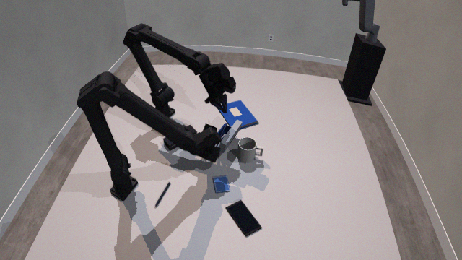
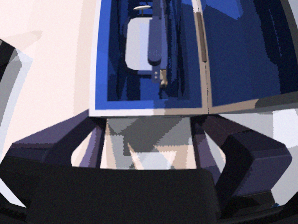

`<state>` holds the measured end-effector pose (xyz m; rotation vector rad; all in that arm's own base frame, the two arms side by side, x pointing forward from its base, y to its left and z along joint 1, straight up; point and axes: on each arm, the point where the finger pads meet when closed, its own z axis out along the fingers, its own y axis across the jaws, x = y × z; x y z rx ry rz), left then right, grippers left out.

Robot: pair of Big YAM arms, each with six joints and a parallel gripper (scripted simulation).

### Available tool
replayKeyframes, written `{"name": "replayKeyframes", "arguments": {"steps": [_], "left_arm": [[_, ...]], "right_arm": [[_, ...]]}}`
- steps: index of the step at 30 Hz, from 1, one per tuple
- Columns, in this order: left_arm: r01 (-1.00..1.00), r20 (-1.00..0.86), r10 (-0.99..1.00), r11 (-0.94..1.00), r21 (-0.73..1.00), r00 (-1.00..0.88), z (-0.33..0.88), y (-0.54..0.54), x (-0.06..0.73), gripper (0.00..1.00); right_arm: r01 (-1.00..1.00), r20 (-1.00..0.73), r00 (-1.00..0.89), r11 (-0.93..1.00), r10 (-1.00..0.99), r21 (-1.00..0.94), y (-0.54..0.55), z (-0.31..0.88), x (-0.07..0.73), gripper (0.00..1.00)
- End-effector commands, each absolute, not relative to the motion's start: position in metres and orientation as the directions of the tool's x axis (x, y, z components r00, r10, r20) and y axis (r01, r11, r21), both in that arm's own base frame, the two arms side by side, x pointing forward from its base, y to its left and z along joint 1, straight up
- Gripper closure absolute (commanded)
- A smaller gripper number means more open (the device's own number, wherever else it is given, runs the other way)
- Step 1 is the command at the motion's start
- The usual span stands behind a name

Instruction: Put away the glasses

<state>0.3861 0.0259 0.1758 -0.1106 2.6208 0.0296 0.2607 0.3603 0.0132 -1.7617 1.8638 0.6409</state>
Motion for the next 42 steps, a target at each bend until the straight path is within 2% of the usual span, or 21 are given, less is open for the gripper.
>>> {"name": "replayKeyframes", "arguments": {"steps": [1, 42], "left_arm": [[-0.088, -0.482, -0.076, 0.996, 0.003, -0.873, 0.162, 0.027, 0.385, 1.0], [-0.08, -0.483, -0.068, 0.997, 0.004, -0.873, 0.1, 0.031, 0.384, 1.0]], "right_arm": [[-0.997, -0.663, -0.045, 0.072, -0.748, -0.014, 0.367, 0.031, 0.273, 0.43], [-0.997, -0.663, -0.045, 0.072, -0.748, -0.014, 0.367, 0.031, 0.273, 0.43]]}}
